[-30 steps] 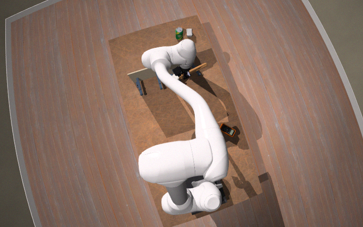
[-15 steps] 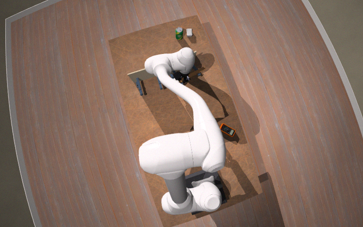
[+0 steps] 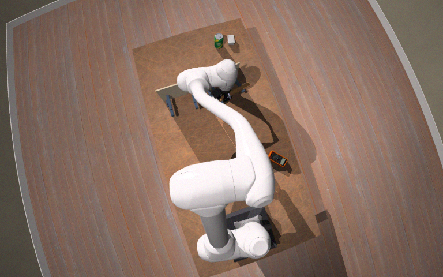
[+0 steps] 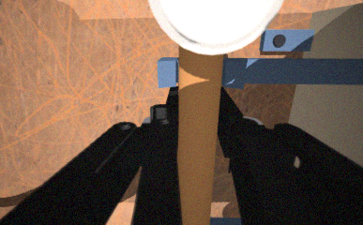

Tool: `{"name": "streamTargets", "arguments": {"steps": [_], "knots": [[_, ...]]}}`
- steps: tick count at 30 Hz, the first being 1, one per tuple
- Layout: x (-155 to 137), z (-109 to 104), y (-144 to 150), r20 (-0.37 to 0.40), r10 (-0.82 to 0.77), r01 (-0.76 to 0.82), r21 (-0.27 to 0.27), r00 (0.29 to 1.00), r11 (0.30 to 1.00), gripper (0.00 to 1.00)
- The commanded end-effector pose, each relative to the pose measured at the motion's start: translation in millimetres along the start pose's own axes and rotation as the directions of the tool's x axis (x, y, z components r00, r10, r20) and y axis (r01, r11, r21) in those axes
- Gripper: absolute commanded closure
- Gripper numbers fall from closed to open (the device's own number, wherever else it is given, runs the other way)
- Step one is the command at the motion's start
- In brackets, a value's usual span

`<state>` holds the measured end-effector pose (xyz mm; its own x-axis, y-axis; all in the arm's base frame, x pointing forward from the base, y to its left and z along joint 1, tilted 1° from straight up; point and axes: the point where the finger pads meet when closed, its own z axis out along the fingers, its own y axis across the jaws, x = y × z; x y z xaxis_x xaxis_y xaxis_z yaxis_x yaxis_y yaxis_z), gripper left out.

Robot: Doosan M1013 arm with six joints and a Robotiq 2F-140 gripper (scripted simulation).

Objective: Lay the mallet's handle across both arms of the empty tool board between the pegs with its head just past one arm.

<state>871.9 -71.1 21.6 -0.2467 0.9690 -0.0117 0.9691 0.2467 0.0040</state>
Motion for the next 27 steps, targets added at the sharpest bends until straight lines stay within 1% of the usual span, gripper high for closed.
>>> {"name": "streamTargets", "arguments": {"steps": [1,16,17,27], "knots": [[-0.1,1.0,0.7,0.000,0.000,0.000,-0.002,1.000,1.000,0.90],[-0.1,2.2,0.7,0.000,0.000,0.000,-0.002,1.000,1.000,0.90],[-0.1,2.2,0.7,0.000,0.000,0.000,-0.002,1.000,1.000,0.00],[-0.1,2.2,0.7,0.000,0.000,0.000,-0.002,1.000,1.000,0.00]]}}
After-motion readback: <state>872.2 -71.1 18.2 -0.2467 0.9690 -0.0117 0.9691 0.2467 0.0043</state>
